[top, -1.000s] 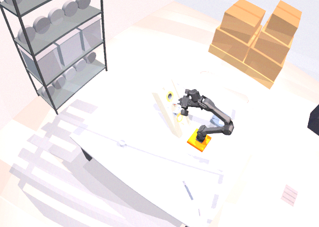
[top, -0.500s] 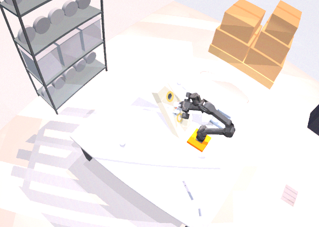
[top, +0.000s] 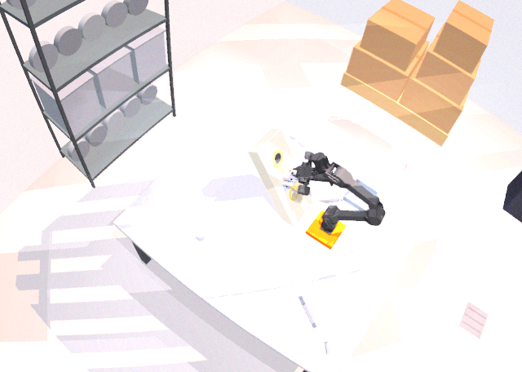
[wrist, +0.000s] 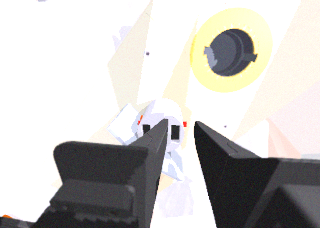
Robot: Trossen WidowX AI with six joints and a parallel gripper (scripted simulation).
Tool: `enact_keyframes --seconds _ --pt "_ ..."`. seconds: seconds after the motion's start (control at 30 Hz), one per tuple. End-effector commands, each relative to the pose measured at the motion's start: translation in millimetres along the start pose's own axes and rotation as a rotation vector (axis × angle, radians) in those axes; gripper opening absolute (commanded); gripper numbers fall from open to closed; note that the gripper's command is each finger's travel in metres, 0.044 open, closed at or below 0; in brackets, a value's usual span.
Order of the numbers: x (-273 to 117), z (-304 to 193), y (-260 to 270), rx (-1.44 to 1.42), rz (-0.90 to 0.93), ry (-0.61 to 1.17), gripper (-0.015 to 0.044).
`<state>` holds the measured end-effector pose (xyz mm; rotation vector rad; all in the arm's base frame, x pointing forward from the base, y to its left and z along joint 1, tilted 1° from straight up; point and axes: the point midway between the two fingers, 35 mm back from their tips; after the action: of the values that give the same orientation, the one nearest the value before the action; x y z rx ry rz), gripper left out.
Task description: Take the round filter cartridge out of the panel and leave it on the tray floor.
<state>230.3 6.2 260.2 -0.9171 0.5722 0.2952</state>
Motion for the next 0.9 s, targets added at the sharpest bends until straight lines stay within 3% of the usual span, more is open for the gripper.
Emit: enact_keyframes --seconds 0.0,0.23,0.6,0.73,0.87 --pt "-6.6 16.2 -23.2 0.007 -0.018 -0.007 0.0107" --pt "-11.0 41.4 -57.2 0.008 -0.021 -0.009 0.0107" --pt "-59.9 73.1 -98.9 0.003 -0.030 -0.020 0.0396" --pt "-40.8 53.3 -70.4 0.209 0.075 0.070 0.0305" --pt "-18.9 18.0 -21.0 0.549 0.204 0.270 0.0305"
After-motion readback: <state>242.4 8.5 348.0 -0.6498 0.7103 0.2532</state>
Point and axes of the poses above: the point midway between the two fingers, 35 mm back from their tips, its own x axis out along the fingers, its own y axis across the jaws, z = x × y, and after that the axes turned 15 degrees about -x, right-handed
